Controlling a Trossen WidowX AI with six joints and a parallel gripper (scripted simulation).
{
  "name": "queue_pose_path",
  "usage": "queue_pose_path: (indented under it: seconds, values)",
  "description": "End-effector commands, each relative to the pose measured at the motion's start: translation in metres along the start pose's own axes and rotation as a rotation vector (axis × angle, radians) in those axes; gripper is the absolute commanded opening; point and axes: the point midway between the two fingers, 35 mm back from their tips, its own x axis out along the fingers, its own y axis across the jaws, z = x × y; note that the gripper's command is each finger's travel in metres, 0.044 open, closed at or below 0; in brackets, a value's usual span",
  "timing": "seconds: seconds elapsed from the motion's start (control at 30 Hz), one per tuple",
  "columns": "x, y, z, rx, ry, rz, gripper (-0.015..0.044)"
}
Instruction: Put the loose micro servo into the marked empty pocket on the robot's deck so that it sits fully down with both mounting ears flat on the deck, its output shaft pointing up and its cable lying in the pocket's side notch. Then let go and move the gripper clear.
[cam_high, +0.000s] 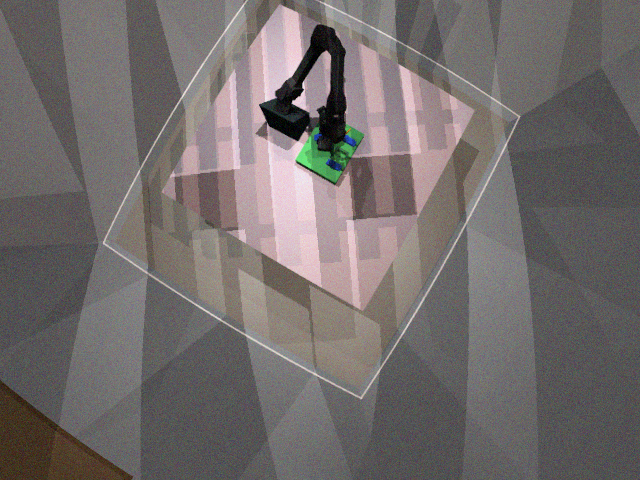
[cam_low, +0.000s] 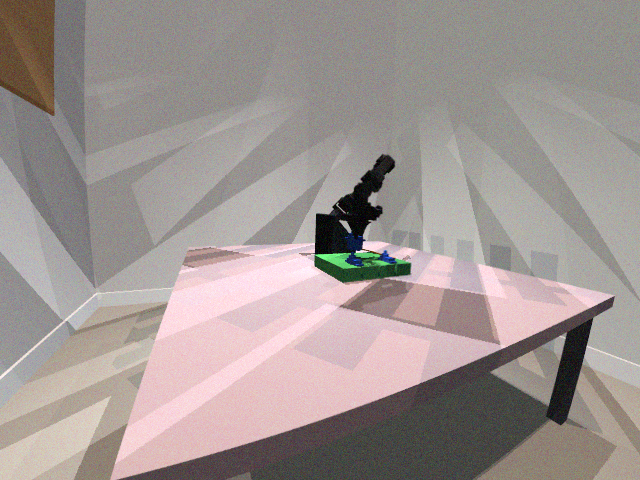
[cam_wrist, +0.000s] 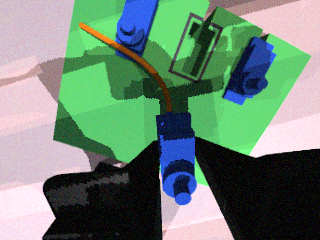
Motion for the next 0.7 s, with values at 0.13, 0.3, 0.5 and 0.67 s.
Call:
queue_pose_path:
  seconds: [0.13, 0.3, 0.5, 0.67]
  values:
    - [0.0, 0.0007, -0.0002, 0.268, 0.0, 0.003, 0.0]
    - [0.0, 0.0007, -0.0002, 0.434, 0.0, 0.003, 0.0]
    - [0.0, 0.0007, -0.0002, 0.456, 0.0, 0.003, 0.0]
    - [-0.0001, -0.0037, 0.0089, 0.456, 0.0, 0.003, 0.0]
